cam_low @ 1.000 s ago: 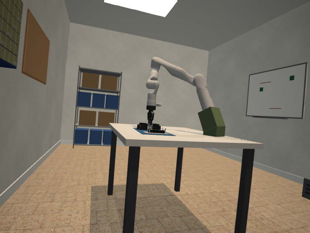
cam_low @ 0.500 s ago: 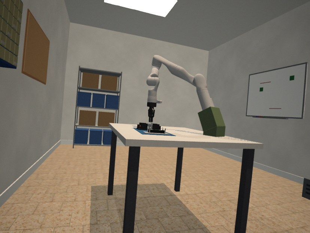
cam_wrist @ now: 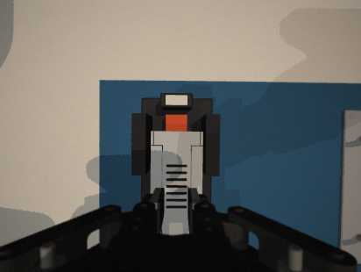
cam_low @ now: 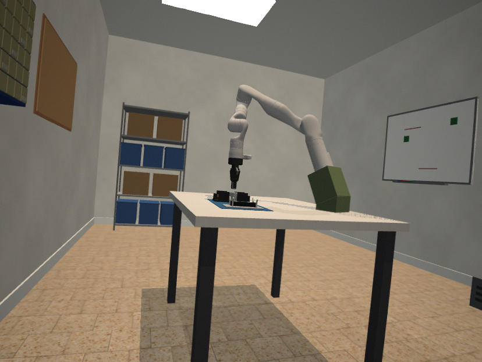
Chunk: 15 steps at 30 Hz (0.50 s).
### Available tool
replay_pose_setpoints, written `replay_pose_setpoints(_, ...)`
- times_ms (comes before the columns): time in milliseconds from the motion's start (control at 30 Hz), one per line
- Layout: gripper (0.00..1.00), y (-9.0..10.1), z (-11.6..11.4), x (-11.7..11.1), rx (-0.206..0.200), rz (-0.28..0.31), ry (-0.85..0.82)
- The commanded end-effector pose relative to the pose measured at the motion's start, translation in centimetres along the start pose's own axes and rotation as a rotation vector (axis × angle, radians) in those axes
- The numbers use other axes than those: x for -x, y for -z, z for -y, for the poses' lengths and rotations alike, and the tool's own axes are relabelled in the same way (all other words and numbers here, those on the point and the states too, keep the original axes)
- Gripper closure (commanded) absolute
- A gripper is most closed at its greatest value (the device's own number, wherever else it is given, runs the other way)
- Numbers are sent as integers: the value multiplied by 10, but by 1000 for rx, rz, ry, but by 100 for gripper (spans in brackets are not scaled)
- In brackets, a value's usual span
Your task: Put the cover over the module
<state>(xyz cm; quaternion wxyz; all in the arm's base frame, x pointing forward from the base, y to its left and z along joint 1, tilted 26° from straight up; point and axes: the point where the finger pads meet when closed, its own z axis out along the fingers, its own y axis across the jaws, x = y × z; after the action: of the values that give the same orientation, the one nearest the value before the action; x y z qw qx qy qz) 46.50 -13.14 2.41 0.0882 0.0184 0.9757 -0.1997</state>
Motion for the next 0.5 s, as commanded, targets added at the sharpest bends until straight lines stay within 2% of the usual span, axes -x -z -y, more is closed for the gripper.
replay_pose_setpoints(0, 99, 1, 0, 1, 0, 2, 0)
replay_pose_setpoints(467, 100, 1, 0, 1, 0, 2, 0)
